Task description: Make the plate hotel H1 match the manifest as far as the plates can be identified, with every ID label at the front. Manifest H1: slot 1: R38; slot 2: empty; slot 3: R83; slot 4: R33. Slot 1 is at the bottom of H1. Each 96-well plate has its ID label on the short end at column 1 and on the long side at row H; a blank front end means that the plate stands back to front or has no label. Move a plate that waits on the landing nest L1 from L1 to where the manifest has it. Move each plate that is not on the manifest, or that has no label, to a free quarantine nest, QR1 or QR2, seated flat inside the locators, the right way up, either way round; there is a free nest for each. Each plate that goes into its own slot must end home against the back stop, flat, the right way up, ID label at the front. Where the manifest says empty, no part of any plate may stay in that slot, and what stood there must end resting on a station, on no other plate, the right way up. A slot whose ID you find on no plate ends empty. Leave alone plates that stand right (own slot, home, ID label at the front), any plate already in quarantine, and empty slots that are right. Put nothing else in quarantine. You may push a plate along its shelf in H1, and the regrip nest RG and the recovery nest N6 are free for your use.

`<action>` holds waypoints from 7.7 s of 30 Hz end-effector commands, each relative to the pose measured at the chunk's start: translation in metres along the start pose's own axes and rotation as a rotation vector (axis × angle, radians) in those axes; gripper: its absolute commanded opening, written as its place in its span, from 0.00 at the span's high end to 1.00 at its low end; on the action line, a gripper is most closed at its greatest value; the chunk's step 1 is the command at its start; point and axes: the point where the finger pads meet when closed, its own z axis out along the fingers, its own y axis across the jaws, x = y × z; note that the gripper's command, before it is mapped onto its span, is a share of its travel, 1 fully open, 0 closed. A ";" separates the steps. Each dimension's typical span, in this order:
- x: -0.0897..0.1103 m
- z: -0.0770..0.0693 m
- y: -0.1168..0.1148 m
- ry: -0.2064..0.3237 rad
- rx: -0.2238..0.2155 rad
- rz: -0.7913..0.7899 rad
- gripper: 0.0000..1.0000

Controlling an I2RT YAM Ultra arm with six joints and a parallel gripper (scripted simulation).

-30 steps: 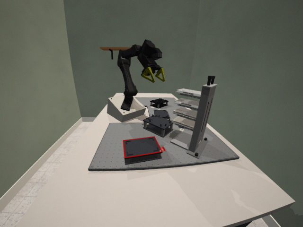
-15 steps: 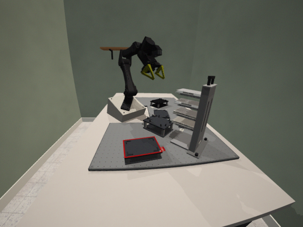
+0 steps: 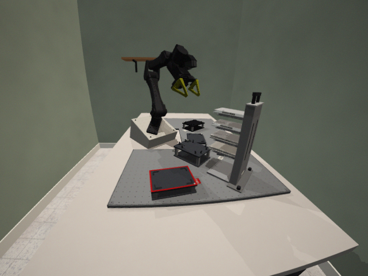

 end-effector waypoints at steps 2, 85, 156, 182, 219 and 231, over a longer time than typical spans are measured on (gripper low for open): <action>-0.002 -0.002 0.001 -0.003 -0.004 -0.006 0.00; -0.025 0.083 0.001 -0.006 -0.005 -0.005 0.00; 0.002 0.065 0.001 -0.015 -0.004 -0.010 0.00; 0.028 0.091 0.003 -0.015 -0.008 -0.010 0.00; 0.013 0.121 0.001 -0.006 -0.005 -0.004 0.00; 0.013 0.121 0.001 -0.006 -0.005 -0.004 0.00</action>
